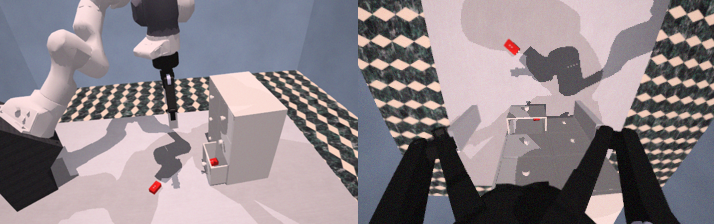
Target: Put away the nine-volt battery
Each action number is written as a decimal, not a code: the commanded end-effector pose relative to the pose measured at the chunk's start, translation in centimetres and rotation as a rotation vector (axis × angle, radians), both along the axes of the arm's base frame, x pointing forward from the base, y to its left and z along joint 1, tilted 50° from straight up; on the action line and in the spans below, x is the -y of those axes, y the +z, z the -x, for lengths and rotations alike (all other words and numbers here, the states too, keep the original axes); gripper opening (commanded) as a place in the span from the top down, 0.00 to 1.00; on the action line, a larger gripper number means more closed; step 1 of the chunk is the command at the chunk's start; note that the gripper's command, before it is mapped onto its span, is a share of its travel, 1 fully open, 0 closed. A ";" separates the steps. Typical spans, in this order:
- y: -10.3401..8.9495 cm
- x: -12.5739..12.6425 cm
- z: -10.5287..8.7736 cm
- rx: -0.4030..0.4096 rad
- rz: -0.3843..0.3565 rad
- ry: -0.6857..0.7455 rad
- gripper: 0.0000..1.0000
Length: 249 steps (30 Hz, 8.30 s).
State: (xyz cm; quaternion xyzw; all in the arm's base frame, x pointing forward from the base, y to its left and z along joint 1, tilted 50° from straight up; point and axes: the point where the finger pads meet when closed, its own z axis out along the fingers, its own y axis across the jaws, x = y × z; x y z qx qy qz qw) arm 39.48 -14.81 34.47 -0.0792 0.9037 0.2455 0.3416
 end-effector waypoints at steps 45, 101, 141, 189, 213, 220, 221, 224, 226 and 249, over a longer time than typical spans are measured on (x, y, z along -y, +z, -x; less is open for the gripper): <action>0.1 -0.8 -2.1 -0.225 -0.363 -0.179 0.00; 0.1 -3.2 -9.1 -0.952 -1.534 -0.748 0.00; 0.2 -4.4 -12.5 -1.313 -2.117 -1.030 0.00; 0.2 -4.7 -13.4 -1.400 -2.257 -1.098 0.00; 0.2 -4.7 -13.4 -1.400 -2.257 -1.098 0.00; 0.2 -4.7 -13.4 -1.400 -2.257 -1.098 0.00; 0.2 -4.7 -13.4 -1.400 -2.257 -1.098 0.00; 0.2 -4.7 -13.4 -1.400 -2.257 -1.098 0.00; 0.2 -4.7 -13.4 -1.400 -2.257 -1.098 0.00; 0.2 -4.7 -13.4 -1.400 -2.257 -1.098 0.00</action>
